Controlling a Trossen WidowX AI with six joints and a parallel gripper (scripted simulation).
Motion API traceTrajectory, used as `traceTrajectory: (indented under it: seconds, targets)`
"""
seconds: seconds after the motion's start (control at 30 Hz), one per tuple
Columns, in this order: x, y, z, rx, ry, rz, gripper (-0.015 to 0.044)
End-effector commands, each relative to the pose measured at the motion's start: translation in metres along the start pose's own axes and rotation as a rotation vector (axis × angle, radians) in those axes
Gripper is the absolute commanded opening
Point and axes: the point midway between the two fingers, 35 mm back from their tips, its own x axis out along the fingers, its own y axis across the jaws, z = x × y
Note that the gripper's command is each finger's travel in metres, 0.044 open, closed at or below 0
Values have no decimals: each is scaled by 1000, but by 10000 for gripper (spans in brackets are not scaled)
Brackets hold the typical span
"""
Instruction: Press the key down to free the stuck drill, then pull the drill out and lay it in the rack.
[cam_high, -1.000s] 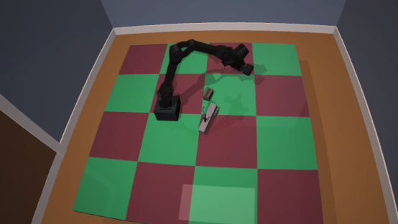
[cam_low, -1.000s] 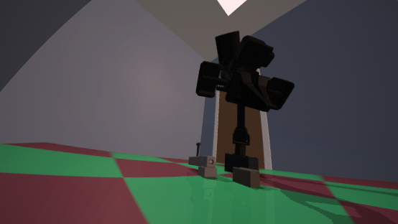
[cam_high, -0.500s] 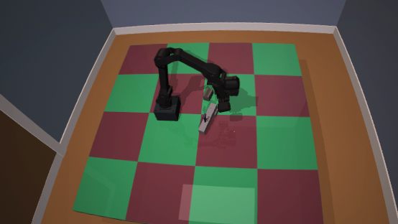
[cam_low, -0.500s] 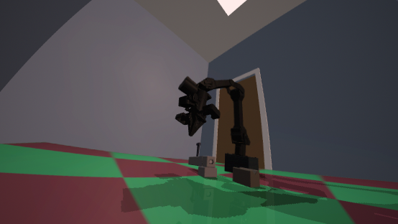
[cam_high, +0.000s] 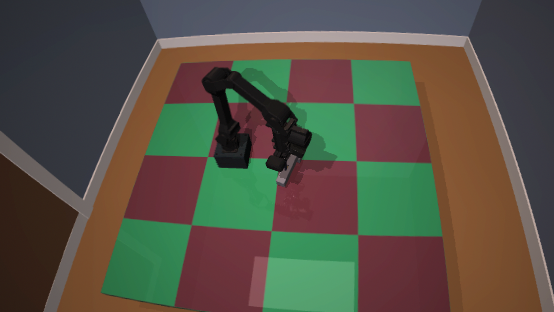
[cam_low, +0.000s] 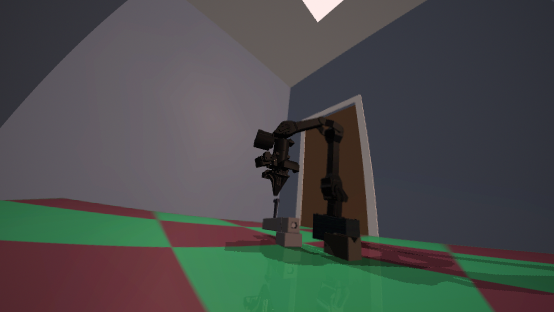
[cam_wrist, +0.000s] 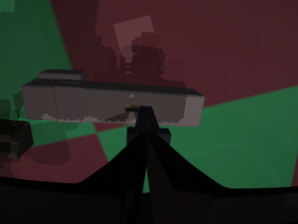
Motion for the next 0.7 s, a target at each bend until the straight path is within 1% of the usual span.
traceTrajectory:
  seconds: [0.0,0.27,0.67]
  targets:
    - [5,-1,-4,15,12,-5,0]
    - [13,-3,-10,17,14,-6,0]
    - [16,-2,-5,17,14,-6,0]
